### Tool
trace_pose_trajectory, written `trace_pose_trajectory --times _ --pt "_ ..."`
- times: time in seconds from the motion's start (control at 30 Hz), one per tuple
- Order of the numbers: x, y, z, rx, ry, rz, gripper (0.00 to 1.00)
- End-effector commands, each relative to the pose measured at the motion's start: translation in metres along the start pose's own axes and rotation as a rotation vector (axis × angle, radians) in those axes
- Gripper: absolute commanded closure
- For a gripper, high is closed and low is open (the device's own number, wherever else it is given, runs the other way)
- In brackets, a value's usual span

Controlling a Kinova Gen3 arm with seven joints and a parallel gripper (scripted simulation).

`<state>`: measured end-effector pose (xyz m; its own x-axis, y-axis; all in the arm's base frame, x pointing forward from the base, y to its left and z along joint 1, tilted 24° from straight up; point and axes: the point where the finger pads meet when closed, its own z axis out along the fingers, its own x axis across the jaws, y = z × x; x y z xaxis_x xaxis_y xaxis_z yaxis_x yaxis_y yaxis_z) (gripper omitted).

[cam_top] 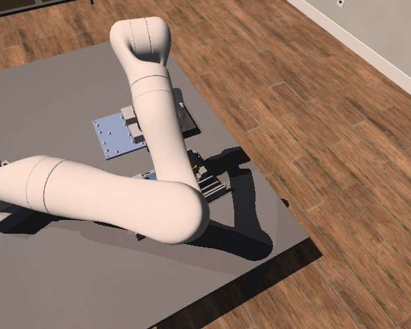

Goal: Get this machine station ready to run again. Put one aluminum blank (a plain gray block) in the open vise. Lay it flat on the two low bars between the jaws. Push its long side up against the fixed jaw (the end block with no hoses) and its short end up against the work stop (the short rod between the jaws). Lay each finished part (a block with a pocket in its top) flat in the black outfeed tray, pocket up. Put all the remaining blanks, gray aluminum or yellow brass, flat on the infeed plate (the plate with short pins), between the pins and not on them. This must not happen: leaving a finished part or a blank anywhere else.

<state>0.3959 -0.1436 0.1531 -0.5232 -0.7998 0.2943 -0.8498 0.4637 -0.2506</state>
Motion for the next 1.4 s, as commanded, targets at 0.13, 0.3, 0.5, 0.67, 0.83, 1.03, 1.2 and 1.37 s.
trace_pose_trajectory --times 0.13,0.3,0.5,0.67,0.83,1.03,1.2,1.37 --pt "-0.006 -0.012 -0.002 0.007 -0.003 0.200 1.00" --pt "-0.009 -0.023 -0.003 0.007 -0.005 0.408 1.00" --pt "-0.013 -0.033 -0.003 0.008 -0.006 0.647 1.00" --pt "-0.013 -0.034 -0.002 0.005 -0.001 0.752 1.00" --pt "-0.017 -0.041 -0.003 0.009 -0.005 0.907 1.00" --pt "-0.019 -0.044 -0.003 0.009 -0.003 1.036 1.00" --pt "-0.020 -0.045 -0.003 0.010 -0.003 1.077 1.00" --pt "-0.021 -0.047 -0.003 0.011 -0.004 1.114 1.00"
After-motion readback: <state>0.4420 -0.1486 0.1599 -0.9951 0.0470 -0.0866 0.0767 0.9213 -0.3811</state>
